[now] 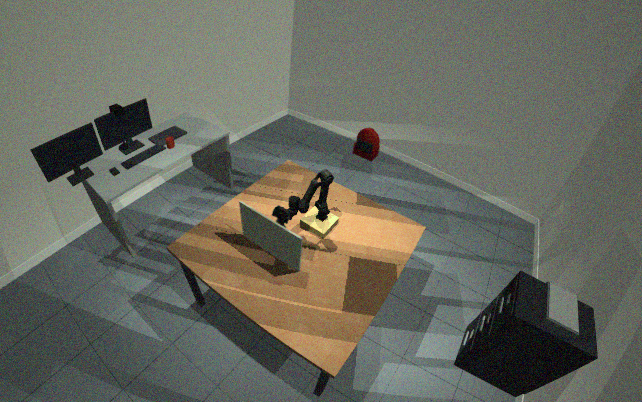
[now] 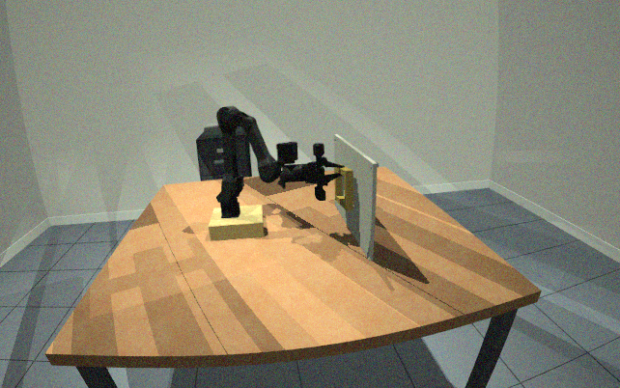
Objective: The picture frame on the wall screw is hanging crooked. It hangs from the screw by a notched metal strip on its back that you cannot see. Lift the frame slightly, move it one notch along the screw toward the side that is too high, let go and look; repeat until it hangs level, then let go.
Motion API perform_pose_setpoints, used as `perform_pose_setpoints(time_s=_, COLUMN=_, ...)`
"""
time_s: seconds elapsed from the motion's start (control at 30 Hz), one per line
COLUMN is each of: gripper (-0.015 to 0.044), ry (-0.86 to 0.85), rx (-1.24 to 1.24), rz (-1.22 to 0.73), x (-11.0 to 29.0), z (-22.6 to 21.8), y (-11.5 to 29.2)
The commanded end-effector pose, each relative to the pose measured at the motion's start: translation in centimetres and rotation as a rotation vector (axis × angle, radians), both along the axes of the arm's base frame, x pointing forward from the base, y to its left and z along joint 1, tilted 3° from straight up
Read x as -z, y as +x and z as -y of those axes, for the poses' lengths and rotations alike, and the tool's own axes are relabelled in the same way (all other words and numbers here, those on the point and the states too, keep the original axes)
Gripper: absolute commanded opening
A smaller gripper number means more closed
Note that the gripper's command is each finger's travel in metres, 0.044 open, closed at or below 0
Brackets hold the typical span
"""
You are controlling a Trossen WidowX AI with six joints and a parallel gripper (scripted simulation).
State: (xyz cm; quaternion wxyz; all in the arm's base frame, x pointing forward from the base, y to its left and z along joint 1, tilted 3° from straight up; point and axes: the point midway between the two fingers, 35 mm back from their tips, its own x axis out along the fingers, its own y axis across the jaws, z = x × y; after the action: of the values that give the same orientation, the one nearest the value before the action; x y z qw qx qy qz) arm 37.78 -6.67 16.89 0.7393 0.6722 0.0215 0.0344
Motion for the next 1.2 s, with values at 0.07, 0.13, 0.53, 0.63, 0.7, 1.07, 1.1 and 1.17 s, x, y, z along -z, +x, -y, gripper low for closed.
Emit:
perform_pose_setpoints(time_s=0.07, gripper=0.0000, ry=-0.008, rx=-0.001, rz=0.011, x=-0.34, z=0.07, y=0.07)
perform_pose_setpoints(time_s=0.13, gripper=0.0000, ry=-0.008, rx=-0.001, rz=0.011, x=-0.35, z=0.09, y=0.07)
perform_pose_setpoints(time_s=0.53, gripper=0.0000, ry=-0.008, rx=-0.001, rz=0.011, x=-0.45, z=0.20, y=0.08)
perform_pose_setpoints(time_s=0.63, gripper=0.0000, ry=-0.008, rx=-0.001, rz=0.011, x=-0.45, z=0.24, y=0.08)
perform_pose_setpoints(time_s=0.7, gripper=0.0000, ry=-0.009, rx=-0.001, rz=0.011, x=-0.45, z=0.30, y=0.08)
perform_pose_setpoints(time_s=1.07, gripper=0.0000, ry=-0.009, rx=-0.001, rz=0.011, x=-0.44, z=0.62, y=0.11)
perform_pose_setpoints(time_s=1.1, gripper=0.0000, ry=-0.009, rx=-0.001, rz=0.011, x=-0.42, z=0.63, y=0.11)
perform_pose_setpoints(time_s=1.17, gripper=0.0000, ry=-0.009, rx=-0.001, rz=0.011, x=-0.41, z=0.65, y=0.11)
